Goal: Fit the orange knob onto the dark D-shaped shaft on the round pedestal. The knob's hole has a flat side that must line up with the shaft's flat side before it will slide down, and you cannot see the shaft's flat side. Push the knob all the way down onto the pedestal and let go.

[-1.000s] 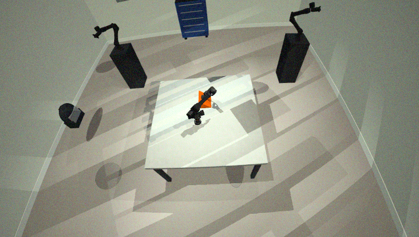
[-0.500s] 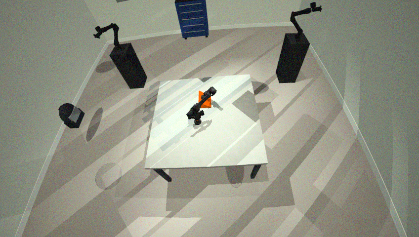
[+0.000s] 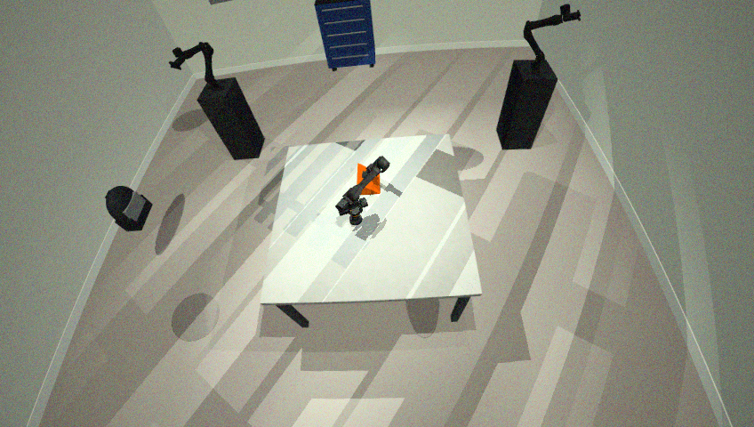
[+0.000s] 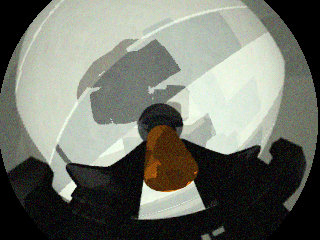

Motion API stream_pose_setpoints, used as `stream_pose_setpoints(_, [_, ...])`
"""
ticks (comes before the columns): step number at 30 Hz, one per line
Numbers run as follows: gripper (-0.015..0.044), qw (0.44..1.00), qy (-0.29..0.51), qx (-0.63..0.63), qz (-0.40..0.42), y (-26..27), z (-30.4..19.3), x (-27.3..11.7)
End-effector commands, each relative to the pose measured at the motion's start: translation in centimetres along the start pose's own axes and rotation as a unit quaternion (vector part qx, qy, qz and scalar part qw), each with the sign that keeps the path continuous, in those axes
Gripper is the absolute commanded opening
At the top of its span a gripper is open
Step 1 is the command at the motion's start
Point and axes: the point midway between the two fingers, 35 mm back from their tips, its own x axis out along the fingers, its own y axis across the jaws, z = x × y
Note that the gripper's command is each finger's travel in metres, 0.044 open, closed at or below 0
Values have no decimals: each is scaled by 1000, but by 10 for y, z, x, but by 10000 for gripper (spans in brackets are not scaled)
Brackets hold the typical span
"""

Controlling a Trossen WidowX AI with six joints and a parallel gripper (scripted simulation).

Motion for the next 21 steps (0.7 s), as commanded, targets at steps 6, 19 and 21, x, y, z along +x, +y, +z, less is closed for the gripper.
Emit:
stream_pose_setpoints(6, [0, 998, -3, -62, -3, -1, 2, -3])
stream_pose_setpoints(19, [0, 998, -3, -62, -3, -2, 0, 2])
stream_pose_setpoints(21, [0, 998, -3, -62, -3, -1, 1, 2])
